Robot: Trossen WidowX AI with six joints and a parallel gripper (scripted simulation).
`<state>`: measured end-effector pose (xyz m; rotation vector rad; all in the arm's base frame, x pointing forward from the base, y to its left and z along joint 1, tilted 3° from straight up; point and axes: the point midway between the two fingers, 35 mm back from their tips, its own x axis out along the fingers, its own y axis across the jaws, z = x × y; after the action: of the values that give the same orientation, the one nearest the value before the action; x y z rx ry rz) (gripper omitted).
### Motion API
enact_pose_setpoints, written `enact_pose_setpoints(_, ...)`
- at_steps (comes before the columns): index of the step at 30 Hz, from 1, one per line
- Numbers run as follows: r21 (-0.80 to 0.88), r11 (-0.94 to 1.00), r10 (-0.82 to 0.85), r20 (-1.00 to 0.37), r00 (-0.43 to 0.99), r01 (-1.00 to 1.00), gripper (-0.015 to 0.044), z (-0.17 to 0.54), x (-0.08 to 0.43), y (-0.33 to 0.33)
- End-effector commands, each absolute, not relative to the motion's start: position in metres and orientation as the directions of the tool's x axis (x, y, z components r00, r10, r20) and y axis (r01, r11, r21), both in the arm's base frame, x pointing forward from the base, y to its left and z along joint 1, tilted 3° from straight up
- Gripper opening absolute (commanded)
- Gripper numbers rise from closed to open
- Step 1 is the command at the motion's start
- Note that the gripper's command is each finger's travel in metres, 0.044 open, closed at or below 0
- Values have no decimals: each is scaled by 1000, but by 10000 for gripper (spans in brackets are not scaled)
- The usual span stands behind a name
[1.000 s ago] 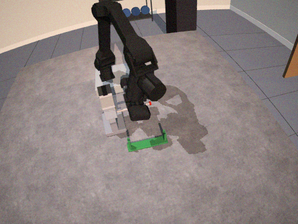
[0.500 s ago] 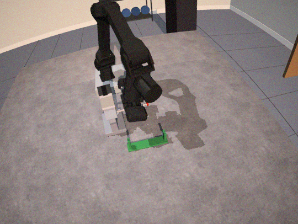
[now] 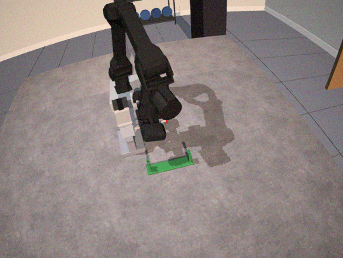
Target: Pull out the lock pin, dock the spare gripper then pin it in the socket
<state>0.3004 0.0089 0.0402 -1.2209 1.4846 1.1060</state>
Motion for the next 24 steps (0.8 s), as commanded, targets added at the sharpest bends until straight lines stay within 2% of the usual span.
enact_pose_setpoints(1,94,114,-190,-975,-115,-989,0,41,300,5)
enact_pose_setpoints(12,99,114,-189,-975,-120,-989,0,41,300,0)
enact_pose_setpoints(19,102,117,-190,-974,-123,-988,184,40,300,1)
enact_pose_setpoints(20,102,117,-190,-974,-123,-988,200,40,300,1)
enact_pose_setpoints(24,102,117,-190,-974,-123,-988,200,40,300,1)
